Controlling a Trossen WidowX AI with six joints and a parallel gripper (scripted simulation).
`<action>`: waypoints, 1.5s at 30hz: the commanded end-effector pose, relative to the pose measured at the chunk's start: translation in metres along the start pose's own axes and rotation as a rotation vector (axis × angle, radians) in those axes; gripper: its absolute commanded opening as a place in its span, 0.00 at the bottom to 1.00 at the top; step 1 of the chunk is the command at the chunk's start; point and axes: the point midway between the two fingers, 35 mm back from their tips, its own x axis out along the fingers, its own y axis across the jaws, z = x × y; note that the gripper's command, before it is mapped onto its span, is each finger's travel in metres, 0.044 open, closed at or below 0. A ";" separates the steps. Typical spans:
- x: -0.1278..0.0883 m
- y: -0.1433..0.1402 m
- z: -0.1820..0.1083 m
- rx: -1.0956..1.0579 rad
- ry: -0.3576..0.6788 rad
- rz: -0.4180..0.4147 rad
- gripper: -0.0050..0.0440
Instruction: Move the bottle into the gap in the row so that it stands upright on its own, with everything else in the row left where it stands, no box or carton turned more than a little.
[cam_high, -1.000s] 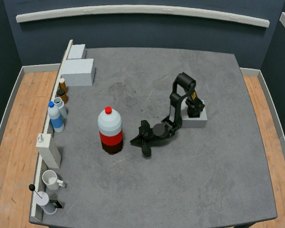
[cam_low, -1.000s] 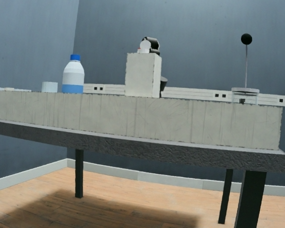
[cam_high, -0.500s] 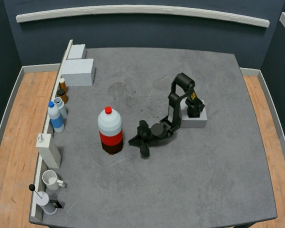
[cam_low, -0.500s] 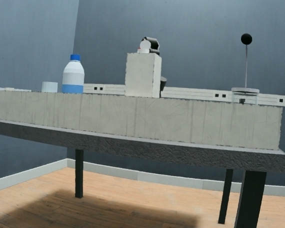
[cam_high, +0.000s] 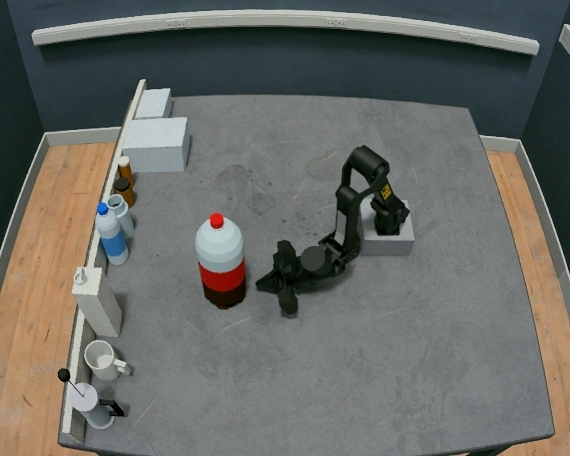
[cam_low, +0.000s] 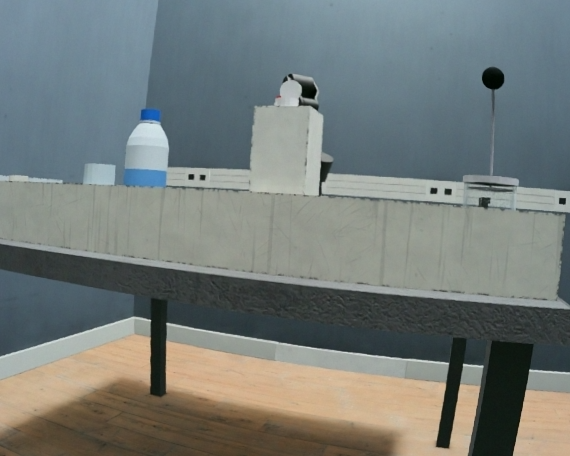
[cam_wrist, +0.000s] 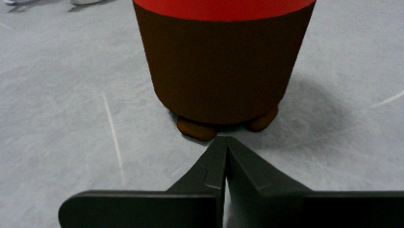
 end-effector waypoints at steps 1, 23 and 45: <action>0.003 0.000 0.003 0.000 -0.005 -0.001 0.00; 0.007 0.001 0.005 0.001 -0.006 0.001 0.00; 0.020 0.001 0.011 0.000 -0.006 0.000 0.00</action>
